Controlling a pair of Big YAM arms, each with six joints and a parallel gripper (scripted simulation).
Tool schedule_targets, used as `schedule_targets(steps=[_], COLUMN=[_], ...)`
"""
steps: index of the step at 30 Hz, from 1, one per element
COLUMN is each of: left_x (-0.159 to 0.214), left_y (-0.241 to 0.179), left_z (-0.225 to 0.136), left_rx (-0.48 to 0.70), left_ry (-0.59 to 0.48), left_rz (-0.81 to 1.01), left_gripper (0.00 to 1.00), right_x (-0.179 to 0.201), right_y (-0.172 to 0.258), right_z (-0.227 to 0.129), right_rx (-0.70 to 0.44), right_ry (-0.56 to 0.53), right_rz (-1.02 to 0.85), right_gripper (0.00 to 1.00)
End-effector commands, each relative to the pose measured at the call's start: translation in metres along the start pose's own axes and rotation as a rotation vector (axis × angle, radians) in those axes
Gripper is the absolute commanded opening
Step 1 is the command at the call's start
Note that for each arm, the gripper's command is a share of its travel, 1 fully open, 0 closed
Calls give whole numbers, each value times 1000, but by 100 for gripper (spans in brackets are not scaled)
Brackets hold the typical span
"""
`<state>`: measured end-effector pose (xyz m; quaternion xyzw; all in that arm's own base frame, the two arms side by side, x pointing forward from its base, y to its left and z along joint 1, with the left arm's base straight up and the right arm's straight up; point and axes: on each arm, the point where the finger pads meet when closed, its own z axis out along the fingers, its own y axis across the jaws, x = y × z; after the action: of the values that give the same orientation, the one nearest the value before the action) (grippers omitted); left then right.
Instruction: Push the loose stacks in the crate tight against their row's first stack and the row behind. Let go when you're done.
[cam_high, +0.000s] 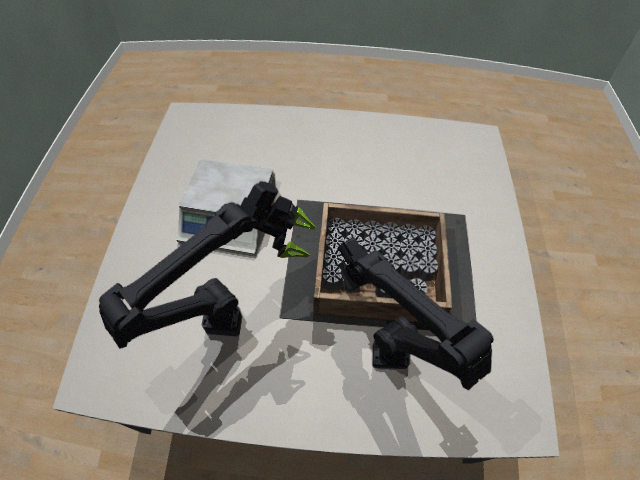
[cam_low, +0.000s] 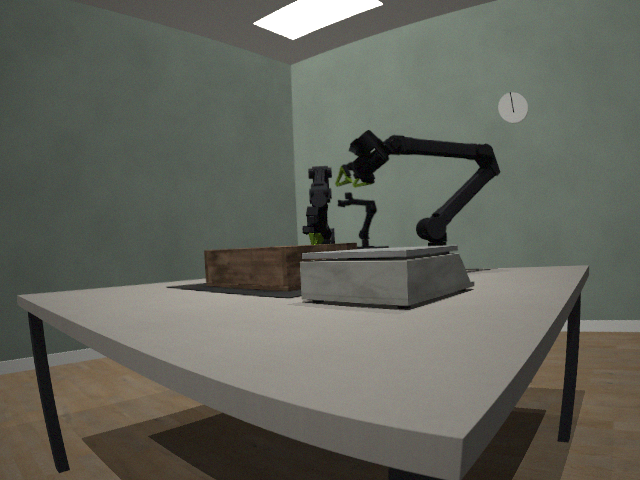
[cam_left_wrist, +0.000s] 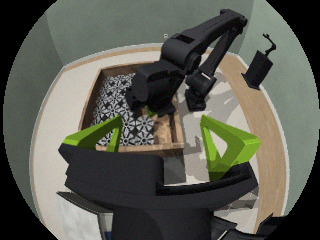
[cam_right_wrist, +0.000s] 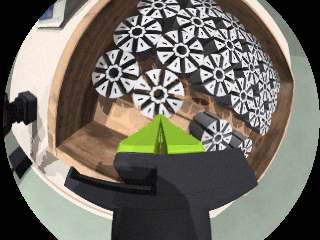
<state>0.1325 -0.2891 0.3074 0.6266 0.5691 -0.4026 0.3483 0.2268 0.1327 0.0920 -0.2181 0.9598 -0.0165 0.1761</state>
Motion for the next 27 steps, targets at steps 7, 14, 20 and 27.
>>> schedule_targets(steps=[7,14,20,27], left_x=[-16,-16,-16,-16], left_y=[1,1,1,1], left_z=[-4,-4,-4,-4], left_rx=[-4,-4,-4,-4], left_ry=[-22,-22,-22,-22], left_rz=[42,42,42,42], left_gripper=[100,100,100,100], right_x=[-27,-24,-21,-17], right_y=[-2,-2,-1,1], right_z=[-28,-31,-34,-38], right_rx=[-170,-260,-318,-421], right_ry=[59,124,165,241], right_rz=[-443,-649,-799,-1030], right_gripper=[0,0,0,0])
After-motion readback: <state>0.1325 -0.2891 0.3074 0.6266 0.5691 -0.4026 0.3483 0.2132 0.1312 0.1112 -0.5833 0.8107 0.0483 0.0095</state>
